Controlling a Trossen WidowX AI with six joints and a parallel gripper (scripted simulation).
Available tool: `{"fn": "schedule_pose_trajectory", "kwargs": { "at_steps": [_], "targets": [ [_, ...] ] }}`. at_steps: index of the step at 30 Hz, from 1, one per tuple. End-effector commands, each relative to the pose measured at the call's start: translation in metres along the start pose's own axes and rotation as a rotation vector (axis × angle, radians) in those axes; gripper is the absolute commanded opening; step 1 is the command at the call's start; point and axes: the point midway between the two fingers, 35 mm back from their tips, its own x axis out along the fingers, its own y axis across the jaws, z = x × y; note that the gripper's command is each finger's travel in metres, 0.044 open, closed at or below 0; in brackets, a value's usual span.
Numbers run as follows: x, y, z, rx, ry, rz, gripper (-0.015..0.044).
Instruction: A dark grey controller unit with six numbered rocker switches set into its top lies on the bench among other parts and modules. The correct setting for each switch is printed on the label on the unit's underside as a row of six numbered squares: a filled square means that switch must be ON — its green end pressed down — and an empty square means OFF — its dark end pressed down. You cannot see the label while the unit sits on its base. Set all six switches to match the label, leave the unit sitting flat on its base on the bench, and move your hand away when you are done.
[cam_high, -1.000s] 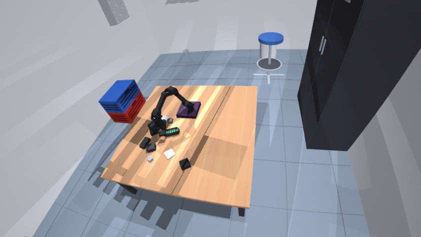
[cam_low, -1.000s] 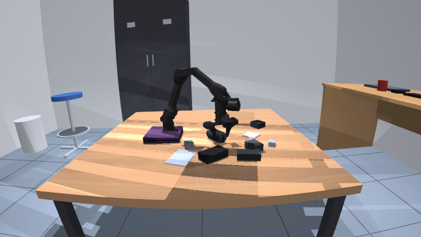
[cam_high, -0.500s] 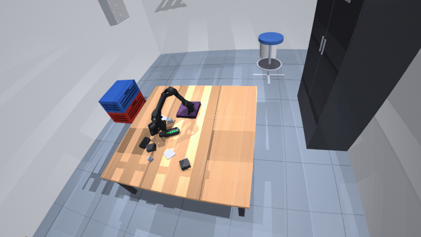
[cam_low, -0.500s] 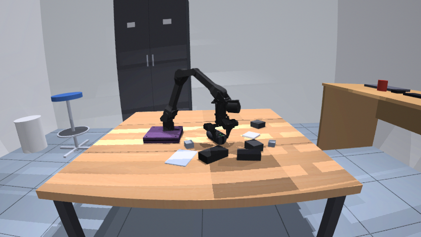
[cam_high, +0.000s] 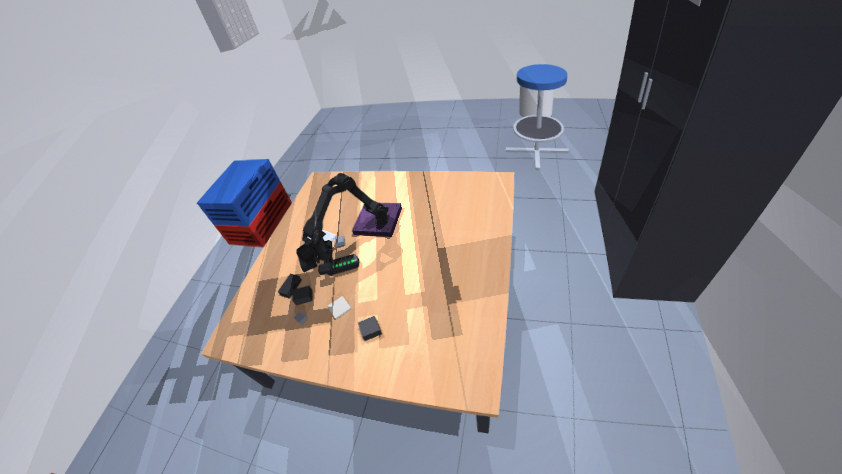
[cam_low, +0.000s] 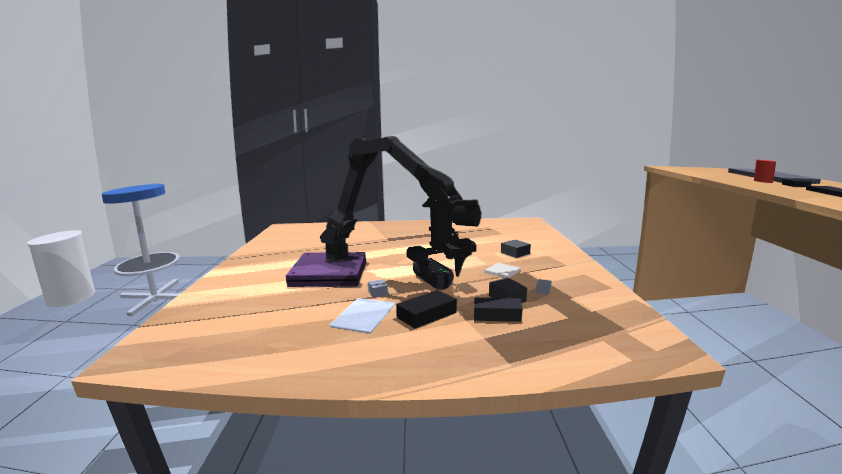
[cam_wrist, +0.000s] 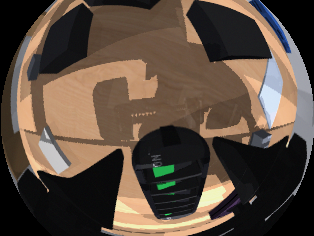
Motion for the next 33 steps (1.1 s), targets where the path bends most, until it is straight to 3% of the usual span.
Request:
{"fn": "schedule_pose_trajectory", "kwargs": {
  "at_steps": [1, 6, 28, 33],
  "targets": [
    [-0.012, 0.001, -0.017, 0.001, 0.002, -0.001, 0.044],
    [-0.04, 0.0, -0.059, 0.001, 0.006, -0.001, 0.044],
    [-0.04, 0.0, -0.059, 0.001, 0.006, -0.001, 0.044],
    [-0.069, 0.001, -0.057, -0.001, 0.005, 0.001, 0.044]
  ]
}}
